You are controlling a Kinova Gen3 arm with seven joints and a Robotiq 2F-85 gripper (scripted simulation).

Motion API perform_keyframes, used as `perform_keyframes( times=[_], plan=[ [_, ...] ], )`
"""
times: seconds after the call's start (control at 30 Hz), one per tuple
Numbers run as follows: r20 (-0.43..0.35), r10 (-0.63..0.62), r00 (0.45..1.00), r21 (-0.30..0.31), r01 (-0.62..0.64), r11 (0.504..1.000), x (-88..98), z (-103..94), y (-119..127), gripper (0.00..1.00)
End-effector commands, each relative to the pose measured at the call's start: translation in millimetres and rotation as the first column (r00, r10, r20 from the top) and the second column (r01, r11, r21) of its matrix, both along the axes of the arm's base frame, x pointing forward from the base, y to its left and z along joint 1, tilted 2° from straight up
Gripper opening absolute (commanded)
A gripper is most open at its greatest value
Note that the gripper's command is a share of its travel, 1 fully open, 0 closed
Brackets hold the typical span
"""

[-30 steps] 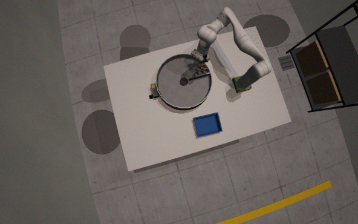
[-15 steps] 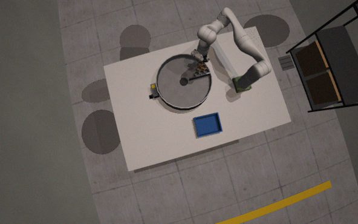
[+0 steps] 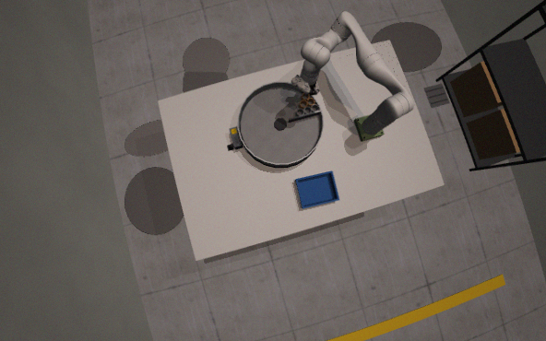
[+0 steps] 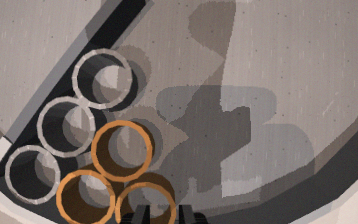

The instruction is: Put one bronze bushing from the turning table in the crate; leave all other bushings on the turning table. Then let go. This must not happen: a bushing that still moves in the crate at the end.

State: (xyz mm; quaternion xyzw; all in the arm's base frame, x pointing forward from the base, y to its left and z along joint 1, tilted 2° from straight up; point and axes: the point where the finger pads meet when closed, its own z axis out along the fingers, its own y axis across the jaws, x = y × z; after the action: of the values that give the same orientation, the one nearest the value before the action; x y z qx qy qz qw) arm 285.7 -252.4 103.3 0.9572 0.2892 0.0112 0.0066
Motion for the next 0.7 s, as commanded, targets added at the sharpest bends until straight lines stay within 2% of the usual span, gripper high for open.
perform_keyframes(
  times=[0.0, 0.67],
  plan=[
    [0.005, 0.009, 1.0, -0.003, -0.009, 1.0, 1.3, -0.6, -0.2, 0.18],
    [0.003, 0.005, 1.0, -0.002, -0.005, 1.0, 0.8, -0.1, -0.2, 0.18]
  ],
)
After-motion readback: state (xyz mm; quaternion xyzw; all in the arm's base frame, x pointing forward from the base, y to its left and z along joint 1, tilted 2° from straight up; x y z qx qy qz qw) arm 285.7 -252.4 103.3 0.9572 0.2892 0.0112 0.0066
